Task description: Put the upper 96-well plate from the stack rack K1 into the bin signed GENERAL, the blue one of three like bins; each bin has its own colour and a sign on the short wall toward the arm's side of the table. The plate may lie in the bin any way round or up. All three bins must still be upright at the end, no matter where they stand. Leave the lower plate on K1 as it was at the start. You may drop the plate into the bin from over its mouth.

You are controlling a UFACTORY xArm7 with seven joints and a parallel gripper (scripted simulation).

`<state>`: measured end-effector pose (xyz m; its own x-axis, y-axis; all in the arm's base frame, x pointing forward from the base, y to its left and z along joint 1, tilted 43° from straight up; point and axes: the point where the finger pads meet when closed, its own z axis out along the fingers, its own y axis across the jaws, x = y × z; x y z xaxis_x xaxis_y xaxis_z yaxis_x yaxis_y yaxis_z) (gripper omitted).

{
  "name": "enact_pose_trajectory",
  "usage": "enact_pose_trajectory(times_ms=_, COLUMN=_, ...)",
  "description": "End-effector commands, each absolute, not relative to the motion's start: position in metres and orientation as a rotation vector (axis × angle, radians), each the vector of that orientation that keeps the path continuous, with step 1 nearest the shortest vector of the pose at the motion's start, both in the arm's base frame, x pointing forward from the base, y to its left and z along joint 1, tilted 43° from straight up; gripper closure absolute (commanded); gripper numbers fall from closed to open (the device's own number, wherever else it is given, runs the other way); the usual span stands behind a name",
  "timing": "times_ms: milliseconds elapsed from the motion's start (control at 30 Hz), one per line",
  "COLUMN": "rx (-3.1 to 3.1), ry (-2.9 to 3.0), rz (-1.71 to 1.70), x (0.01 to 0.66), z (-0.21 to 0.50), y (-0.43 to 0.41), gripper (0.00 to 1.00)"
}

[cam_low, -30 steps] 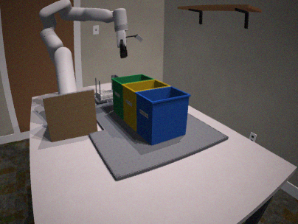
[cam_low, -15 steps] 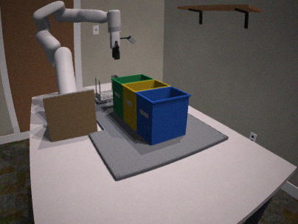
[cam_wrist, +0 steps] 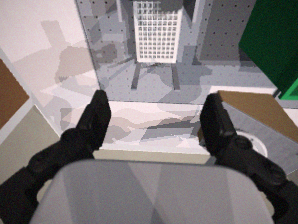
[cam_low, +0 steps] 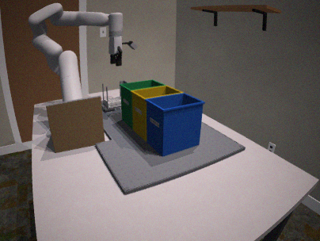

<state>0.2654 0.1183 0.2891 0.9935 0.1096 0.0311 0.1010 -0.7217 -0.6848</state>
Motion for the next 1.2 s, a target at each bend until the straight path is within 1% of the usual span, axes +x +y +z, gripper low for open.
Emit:
enact_pose_trajectory(times_ms=0, rx=-2.379, ry=-0.154, rz=0.008, x=0.264, z=0.291, y=0.118, gripper=0.00)
enact_pose_trajectory(times_ms=1167, rx=-2.379, ry=-0.154, rz=0.008, x=0.262, z=0.264, y=0.144, gripper=0.00)
